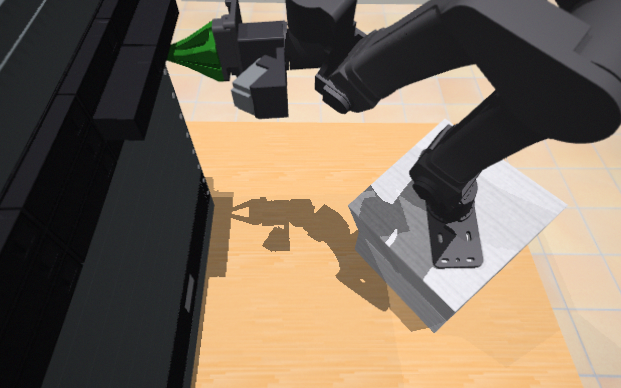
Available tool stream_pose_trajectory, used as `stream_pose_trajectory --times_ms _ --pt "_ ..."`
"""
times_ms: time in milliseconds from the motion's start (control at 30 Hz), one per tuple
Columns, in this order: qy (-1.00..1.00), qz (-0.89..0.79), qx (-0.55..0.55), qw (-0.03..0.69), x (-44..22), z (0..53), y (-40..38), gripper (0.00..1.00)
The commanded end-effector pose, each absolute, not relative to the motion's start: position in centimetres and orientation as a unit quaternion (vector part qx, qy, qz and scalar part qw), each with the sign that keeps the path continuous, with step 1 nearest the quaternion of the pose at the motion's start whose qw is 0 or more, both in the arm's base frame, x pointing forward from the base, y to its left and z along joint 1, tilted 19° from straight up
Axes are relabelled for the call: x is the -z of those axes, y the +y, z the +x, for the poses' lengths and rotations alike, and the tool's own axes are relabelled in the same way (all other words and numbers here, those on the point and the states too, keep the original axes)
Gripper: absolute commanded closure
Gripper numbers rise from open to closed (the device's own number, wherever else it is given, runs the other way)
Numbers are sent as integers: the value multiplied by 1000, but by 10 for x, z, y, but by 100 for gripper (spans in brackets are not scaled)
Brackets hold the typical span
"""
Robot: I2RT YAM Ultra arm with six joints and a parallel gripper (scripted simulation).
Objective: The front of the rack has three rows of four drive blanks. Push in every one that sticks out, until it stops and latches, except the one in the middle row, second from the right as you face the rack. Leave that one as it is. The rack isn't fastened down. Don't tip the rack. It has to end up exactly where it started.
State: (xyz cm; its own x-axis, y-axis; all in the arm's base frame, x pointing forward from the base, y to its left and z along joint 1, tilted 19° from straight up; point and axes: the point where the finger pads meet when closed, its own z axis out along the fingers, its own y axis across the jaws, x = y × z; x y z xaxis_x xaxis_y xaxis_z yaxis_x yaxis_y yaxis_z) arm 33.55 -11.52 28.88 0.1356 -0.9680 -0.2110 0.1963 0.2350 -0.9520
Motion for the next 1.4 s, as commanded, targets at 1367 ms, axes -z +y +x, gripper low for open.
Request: stream_pose_trajectory --times_ms 1367 --pt "450 -397 494 630 -321 343 -126 100"
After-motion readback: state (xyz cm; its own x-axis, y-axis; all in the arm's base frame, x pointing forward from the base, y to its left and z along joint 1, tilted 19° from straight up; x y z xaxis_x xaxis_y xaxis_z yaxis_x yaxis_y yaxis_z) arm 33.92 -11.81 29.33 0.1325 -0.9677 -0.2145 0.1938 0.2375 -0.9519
